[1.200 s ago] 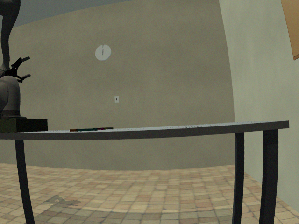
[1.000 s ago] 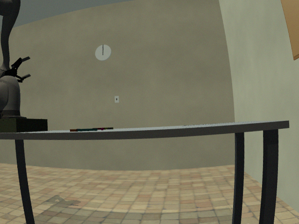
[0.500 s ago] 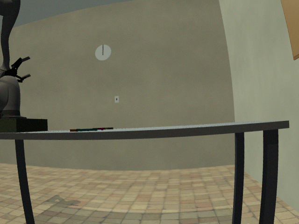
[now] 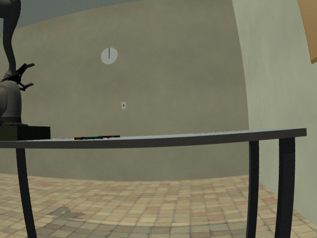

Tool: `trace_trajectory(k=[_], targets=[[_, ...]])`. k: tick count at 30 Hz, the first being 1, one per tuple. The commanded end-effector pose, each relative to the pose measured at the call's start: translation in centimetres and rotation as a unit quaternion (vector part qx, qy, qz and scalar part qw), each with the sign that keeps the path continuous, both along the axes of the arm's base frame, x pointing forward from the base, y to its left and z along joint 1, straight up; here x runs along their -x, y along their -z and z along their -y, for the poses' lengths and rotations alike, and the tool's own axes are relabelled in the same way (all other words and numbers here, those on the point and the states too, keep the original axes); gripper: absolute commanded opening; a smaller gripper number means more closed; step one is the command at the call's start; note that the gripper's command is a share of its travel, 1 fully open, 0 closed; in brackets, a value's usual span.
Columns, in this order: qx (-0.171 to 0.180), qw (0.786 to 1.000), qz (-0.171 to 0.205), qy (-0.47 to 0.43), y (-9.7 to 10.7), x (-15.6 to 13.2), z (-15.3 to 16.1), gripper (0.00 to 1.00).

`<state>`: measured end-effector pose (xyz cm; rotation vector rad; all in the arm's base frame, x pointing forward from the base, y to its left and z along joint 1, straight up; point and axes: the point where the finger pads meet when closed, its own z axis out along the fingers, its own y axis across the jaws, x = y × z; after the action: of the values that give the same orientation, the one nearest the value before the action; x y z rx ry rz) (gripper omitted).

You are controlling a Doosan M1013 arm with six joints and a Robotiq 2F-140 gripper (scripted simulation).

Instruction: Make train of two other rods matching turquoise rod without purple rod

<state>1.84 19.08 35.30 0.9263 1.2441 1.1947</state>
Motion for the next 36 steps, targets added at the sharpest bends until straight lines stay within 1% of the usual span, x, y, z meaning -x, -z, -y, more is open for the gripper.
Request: trace_trajectory(k=[1, 6, 10, 13, 15, 17, 21, 25, 30, 32, 33, 34, 36], targets=[[-0.006, 0.999, -0.025, 0.034, 1.4, -0.7, -0.3, 1.0], [-0.033, 0.988, -0.086, 0.122, 4.9, -2.5, -0.9, 1.0], [-0.061, 0.972, -0.128, 0.188, 7.5, -3.6, -1.3, 1.0], [-0.085, 0.955, -0.156, 0.236, 9.4, -4.4, -1.6, 1.0], [-0.085, 0.955, -0.156, 0.236, 9.4, -4.4, -1.6, 1.0], [-0.115, 0.933, -0.183, 0.288, 11.4, -5.2, -2.1, 1.0], [-0.153, 0.902, -0.211, 0.345, 13.6, -6.1, -2.8, 1.0], [-0.196, 0.863, -0.234, 0.403, 15.9, -7.2, -3.6, 1.0], [-0.254, 0.805, -0.255, 0.471, 18.6, -8.8, -5.0, 1.0], [-0.254, 0.805, -0.255, 0.471, 18.6, -8.8, -5.0, 1.0], [-0.278, 0.78, -0.261, 0.496, 19.6, -9.6, -5.6, 1.0], [-0.295, 0.762, -0.264, 0.513, 20.3, -10.1, -6.0, 1.0], [-0.316, 0.739, -0.267, 0.532, 21.1, -10.8, -6.5, 1.0]])
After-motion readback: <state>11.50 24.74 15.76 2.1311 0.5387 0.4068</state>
